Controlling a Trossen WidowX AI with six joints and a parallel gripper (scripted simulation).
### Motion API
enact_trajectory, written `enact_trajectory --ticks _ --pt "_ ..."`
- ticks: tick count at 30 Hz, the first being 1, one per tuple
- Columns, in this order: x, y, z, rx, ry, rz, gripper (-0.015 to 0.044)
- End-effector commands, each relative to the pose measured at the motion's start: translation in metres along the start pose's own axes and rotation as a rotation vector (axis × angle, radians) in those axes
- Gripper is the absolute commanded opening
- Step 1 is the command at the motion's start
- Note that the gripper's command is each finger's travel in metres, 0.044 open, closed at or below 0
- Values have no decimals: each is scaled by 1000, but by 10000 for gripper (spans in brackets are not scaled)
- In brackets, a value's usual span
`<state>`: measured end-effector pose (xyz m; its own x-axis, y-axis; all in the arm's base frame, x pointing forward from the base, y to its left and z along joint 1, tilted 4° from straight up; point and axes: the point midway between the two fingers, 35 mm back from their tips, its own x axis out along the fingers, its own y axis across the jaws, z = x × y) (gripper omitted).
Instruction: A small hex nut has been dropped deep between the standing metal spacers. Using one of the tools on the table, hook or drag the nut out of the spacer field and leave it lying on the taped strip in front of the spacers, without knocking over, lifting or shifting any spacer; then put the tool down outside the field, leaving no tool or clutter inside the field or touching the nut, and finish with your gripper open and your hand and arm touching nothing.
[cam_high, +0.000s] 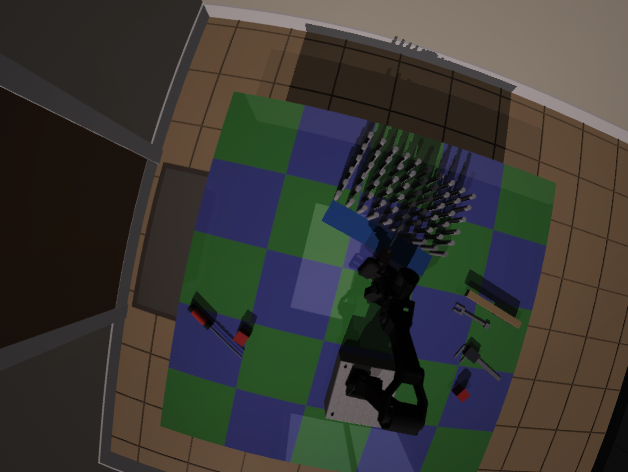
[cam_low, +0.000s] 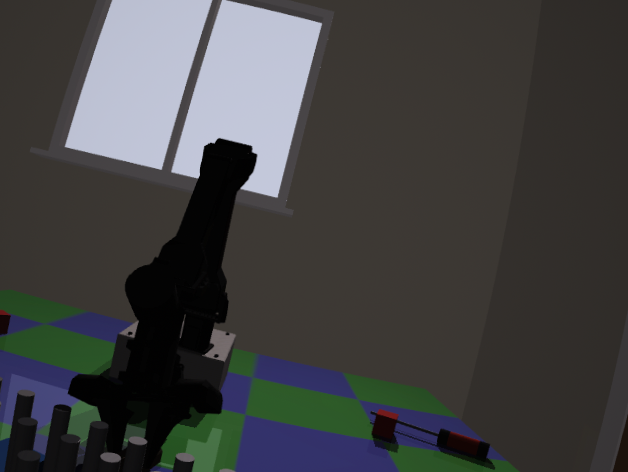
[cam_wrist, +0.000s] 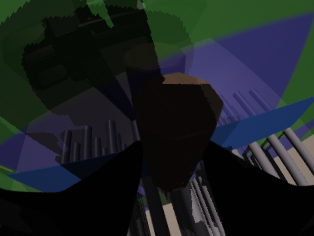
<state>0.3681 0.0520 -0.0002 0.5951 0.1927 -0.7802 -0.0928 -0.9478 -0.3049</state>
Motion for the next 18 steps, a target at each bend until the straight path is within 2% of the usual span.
enact_trajectory --ticks 1,18 --pt "-2 0 1 2 5 0 0" --pt "-6 1 10 5 5 2 0"
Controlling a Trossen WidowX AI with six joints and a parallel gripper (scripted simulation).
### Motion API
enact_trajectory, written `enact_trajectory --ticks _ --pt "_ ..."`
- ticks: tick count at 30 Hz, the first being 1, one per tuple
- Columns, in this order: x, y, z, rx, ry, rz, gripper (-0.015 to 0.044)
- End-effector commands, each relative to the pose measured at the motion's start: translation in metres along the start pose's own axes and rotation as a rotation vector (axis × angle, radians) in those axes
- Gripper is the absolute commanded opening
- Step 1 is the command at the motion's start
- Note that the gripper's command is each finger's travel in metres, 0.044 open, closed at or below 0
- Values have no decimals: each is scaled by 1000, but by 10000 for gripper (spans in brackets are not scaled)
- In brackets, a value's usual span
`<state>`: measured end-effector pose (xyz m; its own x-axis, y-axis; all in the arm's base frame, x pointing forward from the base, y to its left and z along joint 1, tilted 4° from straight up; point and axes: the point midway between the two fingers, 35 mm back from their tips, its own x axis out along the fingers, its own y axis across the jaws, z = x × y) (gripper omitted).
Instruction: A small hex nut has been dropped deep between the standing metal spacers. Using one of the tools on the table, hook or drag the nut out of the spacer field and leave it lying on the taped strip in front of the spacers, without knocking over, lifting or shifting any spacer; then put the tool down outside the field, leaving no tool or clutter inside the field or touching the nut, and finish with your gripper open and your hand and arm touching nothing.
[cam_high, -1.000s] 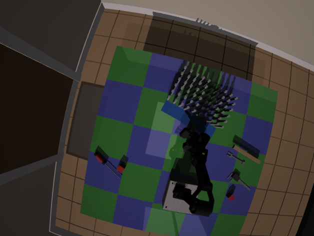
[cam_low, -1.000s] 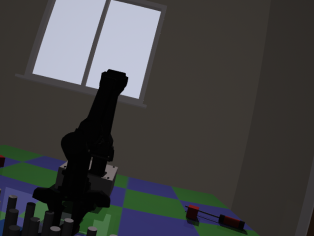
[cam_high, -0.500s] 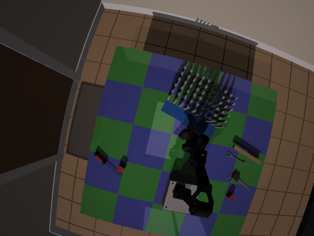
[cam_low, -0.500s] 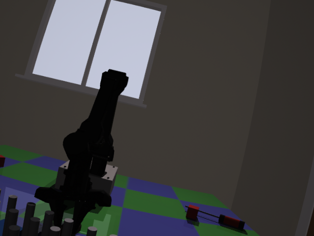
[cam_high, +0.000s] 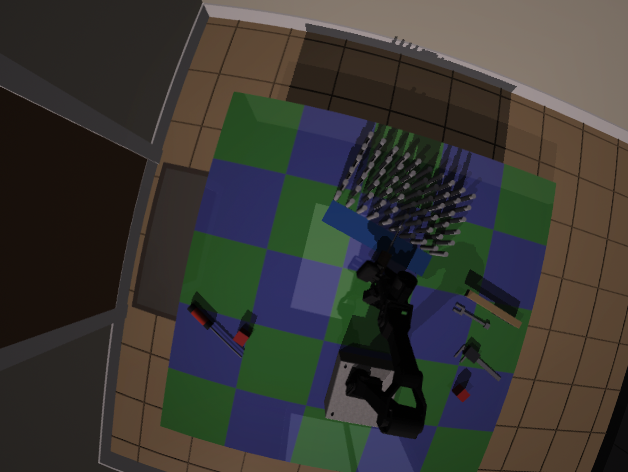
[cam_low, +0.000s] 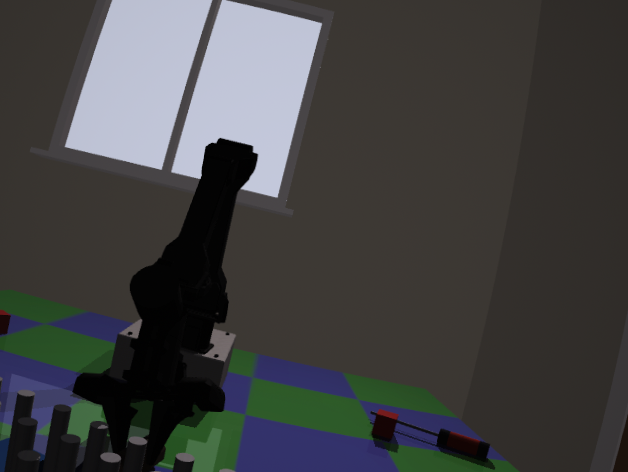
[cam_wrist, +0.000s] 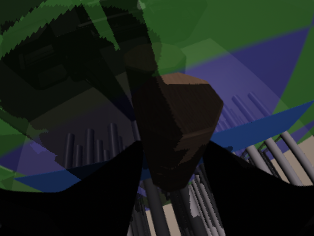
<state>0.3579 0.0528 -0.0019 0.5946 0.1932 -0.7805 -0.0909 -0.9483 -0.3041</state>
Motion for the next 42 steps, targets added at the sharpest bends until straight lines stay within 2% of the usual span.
enact_trajectory --ticks 1,42 --pt "-2 0 1 7 5 2 0" --pt "-13 1 23 8 2 3 0"
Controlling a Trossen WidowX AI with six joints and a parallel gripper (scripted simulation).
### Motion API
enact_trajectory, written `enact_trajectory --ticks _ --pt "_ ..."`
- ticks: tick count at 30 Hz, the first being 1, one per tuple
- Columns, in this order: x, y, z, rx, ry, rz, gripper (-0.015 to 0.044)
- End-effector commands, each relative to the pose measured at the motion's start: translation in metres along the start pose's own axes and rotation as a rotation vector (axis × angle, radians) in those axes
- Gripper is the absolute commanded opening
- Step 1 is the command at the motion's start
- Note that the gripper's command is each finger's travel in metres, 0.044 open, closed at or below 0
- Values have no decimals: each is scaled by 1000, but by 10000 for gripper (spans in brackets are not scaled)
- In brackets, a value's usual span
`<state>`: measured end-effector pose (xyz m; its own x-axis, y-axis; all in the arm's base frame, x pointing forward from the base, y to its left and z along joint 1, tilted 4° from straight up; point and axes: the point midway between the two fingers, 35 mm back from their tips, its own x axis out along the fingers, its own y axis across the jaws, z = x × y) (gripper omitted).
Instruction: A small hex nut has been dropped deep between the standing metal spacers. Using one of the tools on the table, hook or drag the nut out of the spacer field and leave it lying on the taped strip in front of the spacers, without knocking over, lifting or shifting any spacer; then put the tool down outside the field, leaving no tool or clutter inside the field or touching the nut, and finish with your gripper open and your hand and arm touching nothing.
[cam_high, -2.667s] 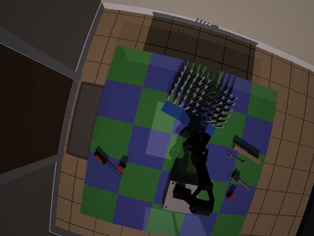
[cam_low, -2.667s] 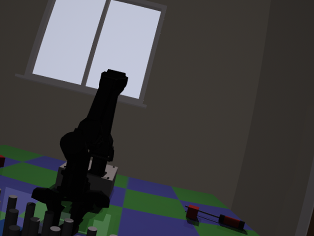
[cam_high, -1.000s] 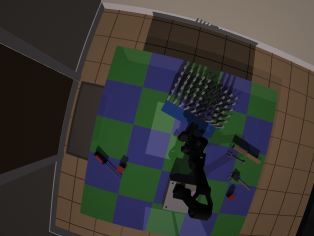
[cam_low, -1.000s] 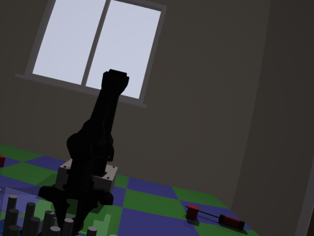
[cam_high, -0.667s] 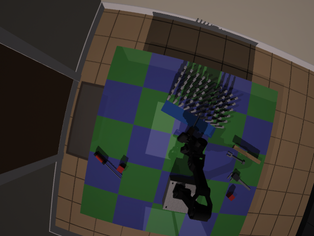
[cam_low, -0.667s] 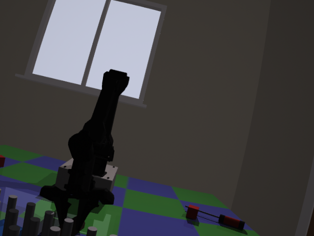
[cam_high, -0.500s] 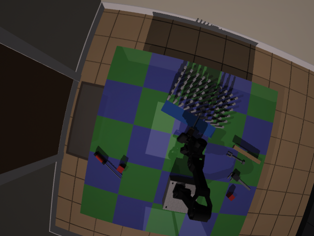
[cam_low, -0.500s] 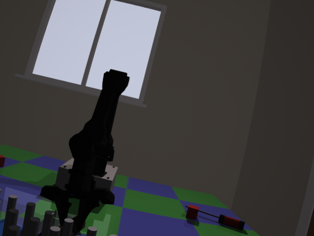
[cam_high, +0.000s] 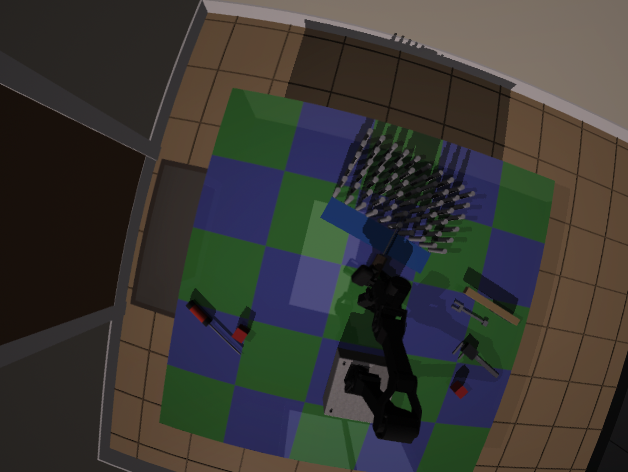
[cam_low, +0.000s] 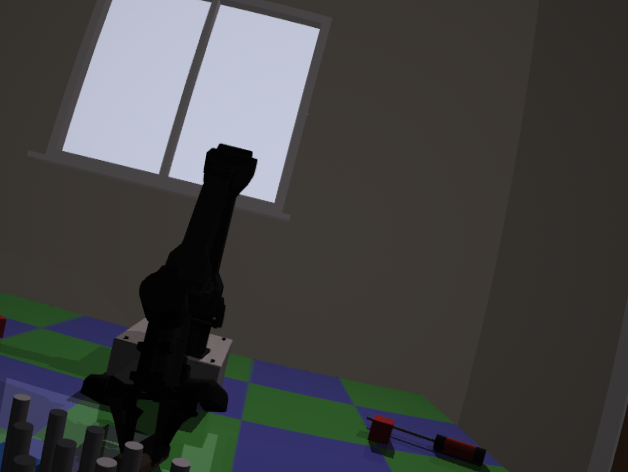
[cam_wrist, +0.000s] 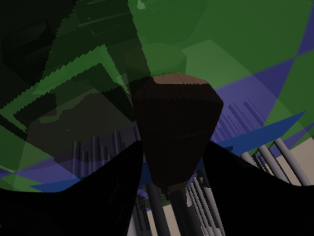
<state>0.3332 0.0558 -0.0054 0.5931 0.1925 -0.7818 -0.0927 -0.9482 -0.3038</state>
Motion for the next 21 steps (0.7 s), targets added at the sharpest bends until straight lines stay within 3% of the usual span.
enact_trajectory --ticks 1,21 --pt "-2 0 2 7 4 2 0" --pt "-8 0 13 7 2 2 0"
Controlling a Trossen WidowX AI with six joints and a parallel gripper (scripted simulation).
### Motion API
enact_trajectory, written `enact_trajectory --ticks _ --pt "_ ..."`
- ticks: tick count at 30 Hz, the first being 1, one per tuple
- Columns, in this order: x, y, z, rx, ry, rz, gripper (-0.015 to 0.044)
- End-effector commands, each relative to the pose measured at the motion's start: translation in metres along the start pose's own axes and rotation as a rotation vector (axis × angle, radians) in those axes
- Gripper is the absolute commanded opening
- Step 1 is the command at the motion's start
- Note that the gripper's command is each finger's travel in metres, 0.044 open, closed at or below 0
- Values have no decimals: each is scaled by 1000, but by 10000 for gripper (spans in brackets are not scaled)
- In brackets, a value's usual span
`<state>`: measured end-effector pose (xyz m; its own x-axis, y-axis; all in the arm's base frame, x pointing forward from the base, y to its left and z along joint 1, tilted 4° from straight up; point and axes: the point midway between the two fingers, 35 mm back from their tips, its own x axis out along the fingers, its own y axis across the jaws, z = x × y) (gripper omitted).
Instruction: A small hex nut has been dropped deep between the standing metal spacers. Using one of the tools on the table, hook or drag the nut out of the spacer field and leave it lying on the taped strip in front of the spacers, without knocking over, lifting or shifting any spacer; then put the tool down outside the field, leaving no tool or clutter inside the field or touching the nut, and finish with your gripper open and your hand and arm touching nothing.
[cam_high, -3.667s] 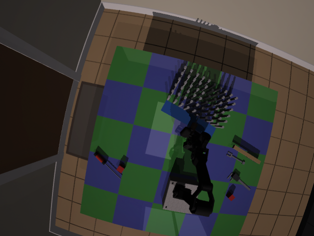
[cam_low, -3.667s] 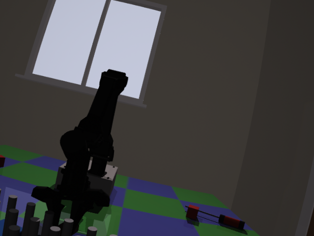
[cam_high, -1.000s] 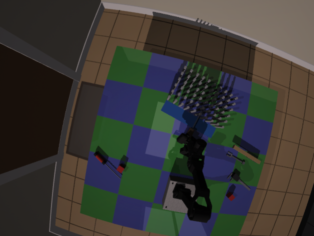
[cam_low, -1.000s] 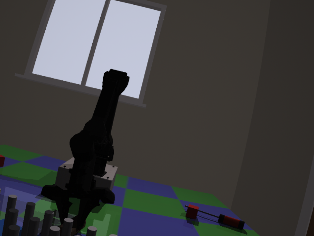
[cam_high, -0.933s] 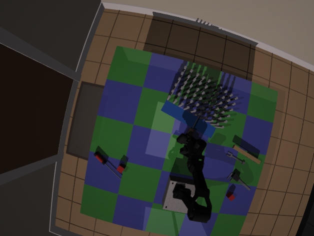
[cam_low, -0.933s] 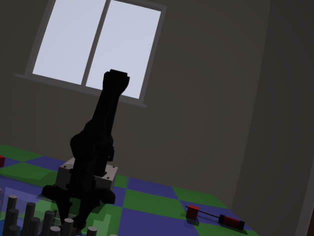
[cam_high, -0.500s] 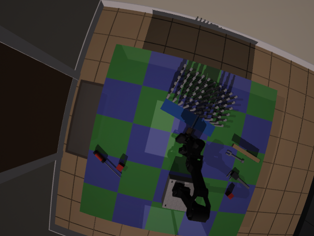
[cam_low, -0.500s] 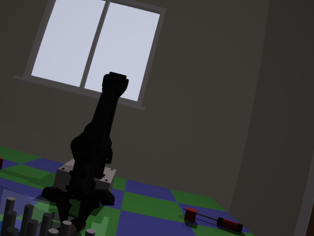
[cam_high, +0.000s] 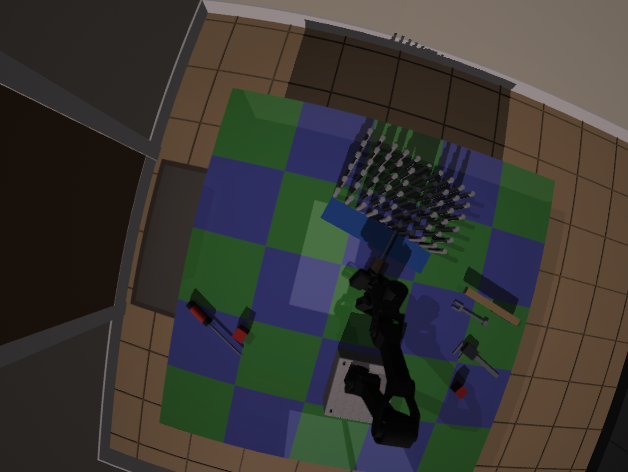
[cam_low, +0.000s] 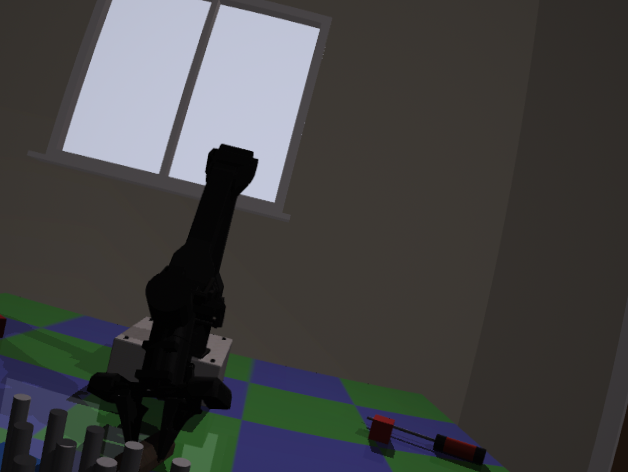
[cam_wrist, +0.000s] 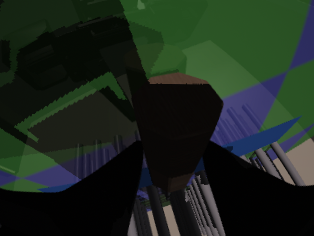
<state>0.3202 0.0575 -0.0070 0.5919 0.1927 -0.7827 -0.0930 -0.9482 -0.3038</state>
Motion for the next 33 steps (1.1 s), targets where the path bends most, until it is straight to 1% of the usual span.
enact_trajectory --ticks 1,33 --pt "-2 0 2 7 4 2 0" --pt "-11 0 20 7 1 2 0"
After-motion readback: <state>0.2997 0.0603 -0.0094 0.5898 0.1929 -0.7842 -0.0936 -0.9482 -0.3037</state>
